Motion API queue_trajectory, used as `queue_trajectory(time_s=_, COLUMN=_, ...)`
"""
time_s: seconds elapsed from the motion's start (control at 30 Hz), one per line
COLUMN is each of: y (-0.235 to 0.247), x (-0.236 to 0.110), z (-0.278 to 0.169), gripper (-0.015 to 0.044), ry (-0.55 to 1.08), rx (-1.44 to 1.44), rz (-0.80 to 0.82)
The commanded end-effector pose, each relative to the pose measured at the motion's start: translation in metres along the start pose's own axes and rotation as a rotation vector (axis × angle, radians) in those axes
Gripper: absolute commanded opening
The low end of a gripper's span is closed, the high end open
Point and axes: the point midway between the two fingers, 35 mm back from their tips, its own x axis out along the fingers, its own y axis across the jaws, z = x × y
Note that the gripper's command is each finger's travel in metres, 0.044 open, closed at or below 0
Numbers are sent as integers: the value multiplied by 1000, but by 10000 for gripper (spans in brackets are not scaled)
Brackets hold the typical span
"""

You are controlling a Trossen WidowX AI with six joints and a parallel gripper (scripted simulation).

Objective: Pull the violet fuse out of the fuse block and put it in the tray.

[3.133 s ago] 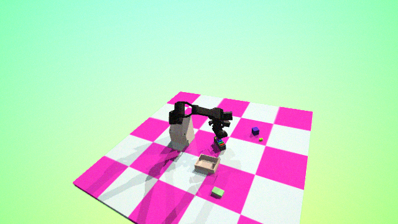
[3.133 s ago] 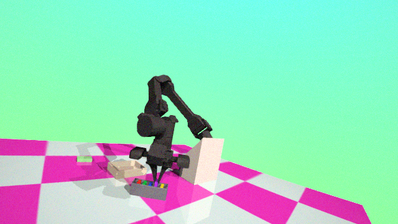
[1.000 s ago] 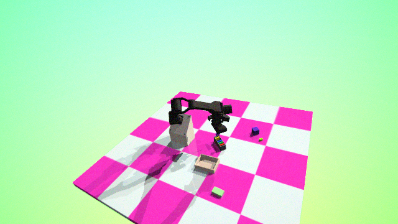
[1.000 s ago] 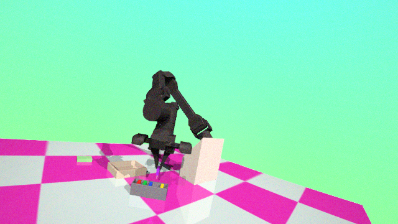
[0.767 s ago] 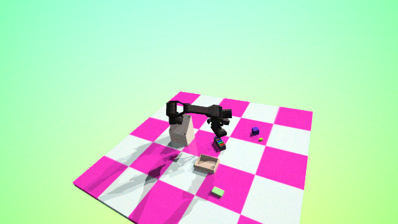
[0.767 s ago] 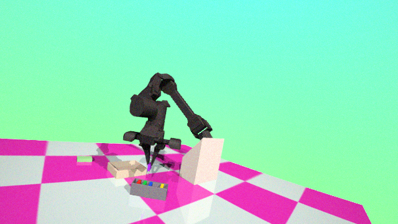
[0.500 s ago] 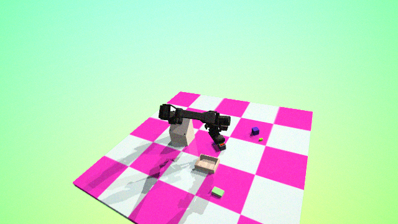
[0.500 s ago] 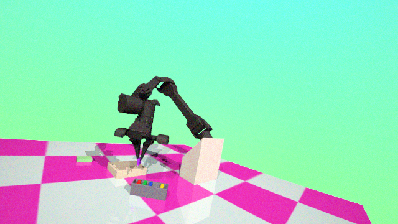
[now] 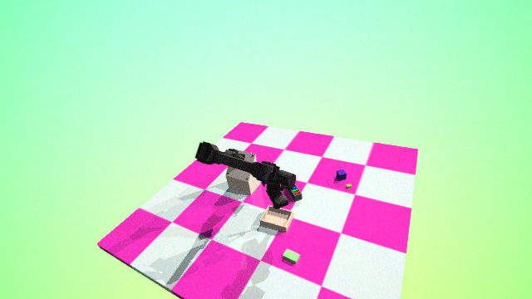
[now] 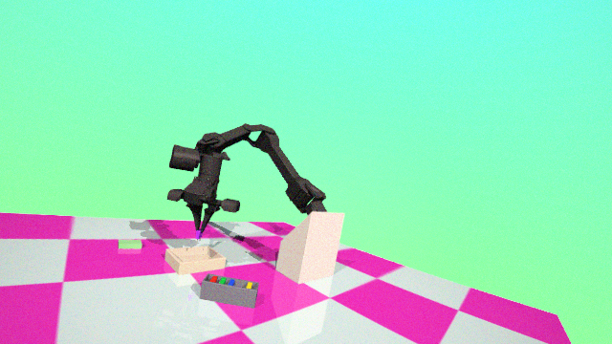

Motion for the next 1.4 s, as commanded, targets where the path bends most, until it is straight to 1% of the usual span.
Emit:
queue_trajectory(time_s=0.0, y=-4, x=-1, z=-6, gripper=0, ry=5, rx=-9, rz=-4)
queue_trajectory(time_s=0.83, y=-4, x=37, z=-7, gripper=0, ry=6, rx=-9, rz=-5)
queue_trajectory(time_s=1.03, y=-4, x=39, z=-7, gripper=0, ry=6, rx=-9, rz=-5)
queue_trajectory(time_s=1.37, y=-7, x=37, z=-8, gripper=263, ry=9, rx=0, rz=-12)
